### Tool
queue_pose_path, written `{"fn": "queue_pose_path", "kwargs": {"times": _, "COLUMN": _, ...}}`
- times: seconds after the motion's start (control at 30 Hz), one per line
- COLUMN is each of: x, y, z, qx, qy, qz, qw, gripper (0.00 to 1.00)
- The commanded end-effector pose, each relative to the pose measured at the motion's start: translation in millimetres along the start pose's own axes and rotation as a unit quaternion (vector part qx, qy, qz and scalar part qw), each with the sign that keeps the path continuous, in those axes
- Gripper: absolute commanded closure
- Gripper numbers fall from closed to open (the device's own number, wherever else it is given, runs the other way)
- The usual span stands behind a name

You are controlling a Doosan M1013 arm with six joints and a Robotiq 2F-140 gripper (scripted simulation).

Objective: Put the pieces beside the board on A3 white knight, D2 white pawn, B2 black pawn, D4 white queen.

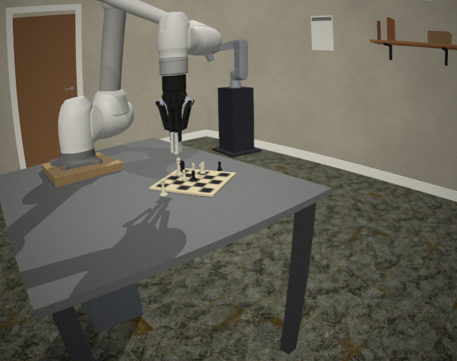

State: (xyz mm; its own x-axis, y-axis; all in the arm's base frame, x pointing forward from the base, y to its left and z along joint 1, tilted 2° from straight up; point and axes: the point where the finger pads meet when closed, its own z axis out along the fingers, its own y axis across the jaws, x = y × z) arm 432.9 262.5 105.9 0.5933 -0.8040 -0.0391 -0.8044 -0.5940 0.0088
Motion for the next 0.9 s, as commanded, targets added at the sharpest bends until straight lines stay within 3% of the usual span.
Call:
{"fn": "queue_pose_path", "kwargs": {"times": 0.0, "x": 0.0, "y": 0.0, "z": 7.2, "qx": 0.0, "qy": 0.0, "qz": 0.0, "qw": 1.0, "gripper": 1.0}}
{"fn": "queue_pose_path", "kwargs": {"times": 0.17, "x": 0.0, "y": 0.0, "z": 18.4, "qx": 0.0, "qy": 0.0, "qz": 0.0, "qw": 1.0, "gripper": 1.0}}
{"fn": "queue_pose_path", "kwargs": {"times": 0.6, "x": 0.1, "y": 0.0, "z": 77.2, "qx": 0.0, "qy": 0.0, "qz": 0.0, "qw": 1.0, "gripper": 1.0}}
{"fn": "queue_pose_path", "kwargs": {"times": 0.87, "x": 0.1, "y": 0.0, "z": 90.0, "qx": 0.0, "qy": 0.0, "qz": 0.0, "qw": 1.0, "gripper": 1.0}}
